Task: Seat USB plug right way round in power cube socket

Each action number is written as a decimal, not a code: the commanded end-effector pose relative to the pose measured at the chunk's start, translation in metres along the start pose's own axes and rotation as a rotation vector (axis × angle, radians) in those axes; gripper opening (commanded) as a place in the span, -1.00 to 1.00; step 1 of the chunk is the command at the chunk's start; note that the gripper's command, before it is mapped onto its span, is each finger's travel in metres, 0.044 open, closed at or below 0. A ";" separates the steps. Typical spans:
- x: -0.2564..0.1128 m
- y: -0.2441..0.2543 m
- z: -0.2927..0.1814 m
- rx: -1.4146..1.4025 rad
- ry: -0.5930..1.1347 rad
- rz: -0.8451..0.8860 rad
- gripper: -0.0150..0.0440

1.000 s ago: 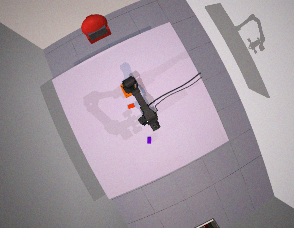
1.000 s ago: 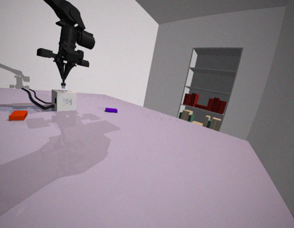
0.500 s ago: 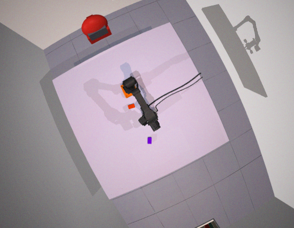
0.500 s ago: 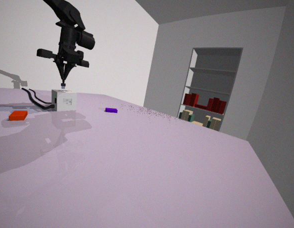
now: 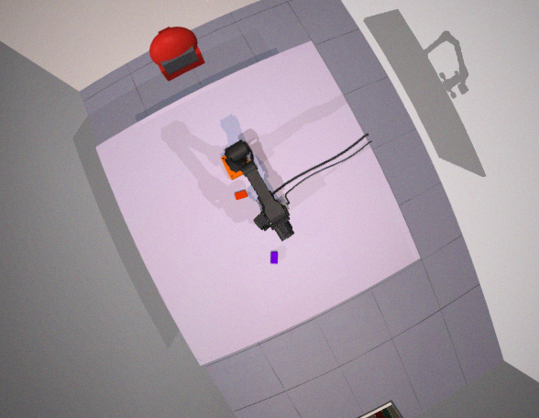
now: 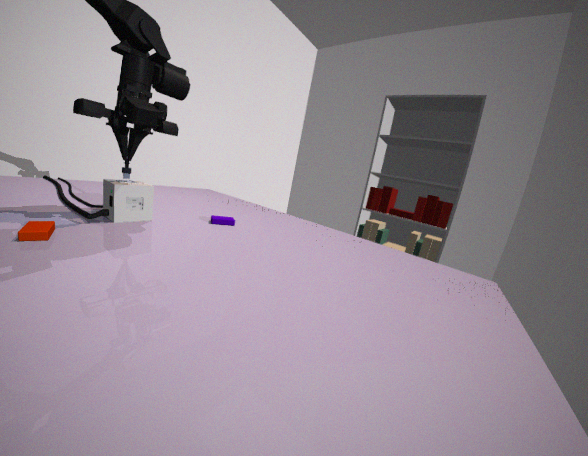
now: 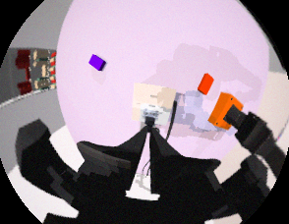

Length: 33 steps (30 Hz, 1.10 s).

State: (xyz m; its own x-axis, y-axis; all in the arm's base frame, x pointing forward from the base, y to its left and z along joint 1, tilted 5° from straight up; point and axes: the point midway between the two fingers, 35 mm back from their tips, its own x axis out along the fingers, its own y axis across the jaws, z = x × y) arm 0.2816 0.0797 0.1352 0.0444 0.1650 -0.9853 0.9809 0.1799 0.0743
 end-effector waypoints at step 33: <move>0.006 -0.001 0.000 -0.003 0.003 -0.003 -0.49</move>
State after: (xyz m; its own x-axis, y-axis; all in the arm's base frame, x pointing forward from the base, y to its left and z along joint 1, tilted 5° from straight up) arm 0.2818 0.0800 0.1313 0.0444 0.1651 -0.9853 0.9808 0.1802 0.0744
